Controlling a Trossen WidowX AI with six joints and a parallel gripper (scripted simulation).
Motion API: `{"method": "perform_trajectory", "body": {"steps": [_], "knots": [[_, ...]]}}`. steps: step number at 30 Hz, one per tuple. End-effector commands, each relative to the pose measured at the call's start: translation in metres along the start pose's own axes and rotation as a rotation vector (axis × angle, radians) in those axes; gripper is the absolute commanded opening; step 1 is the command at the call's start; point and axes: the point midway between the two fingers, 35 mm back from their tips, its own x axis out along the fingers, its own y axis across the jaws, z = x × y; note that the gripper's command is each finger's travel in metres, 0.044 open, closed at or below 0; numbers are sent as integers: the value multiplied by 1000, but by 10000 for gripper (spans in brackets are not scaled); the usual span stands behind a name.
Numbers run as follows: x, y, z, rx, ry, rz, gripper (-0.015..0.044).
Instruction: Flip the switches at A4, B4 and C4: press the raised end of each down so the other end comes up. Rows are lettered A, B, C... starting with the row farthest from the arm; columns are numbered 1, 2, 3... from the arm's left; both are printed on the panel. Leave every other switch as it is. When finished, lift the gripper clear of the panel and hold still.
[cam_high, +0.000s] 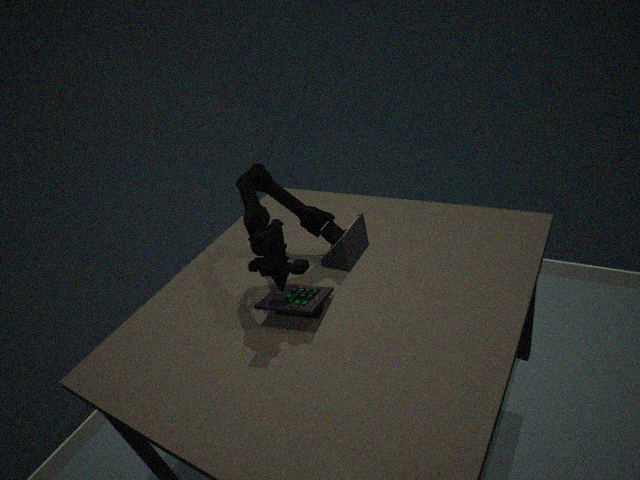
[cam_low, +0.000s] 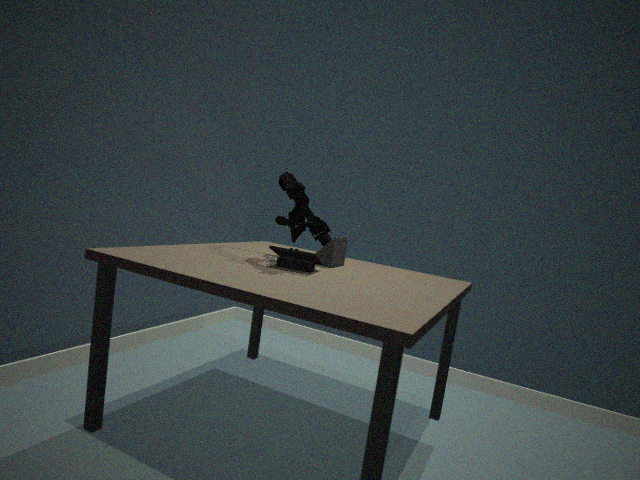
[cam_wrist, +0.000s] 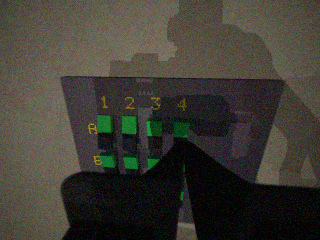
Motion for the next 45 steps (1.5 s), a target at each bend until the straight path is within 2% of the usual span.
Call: {"method": "perform_trajectory", "body": {"steps": [1, 16, 45], "knots": [[4, 1, 1, -7, -3, -2, 0], [27, 0, 1, -6, -4, -4, 0], [29, 0, 1, -6, -4, -4, 0]]}}
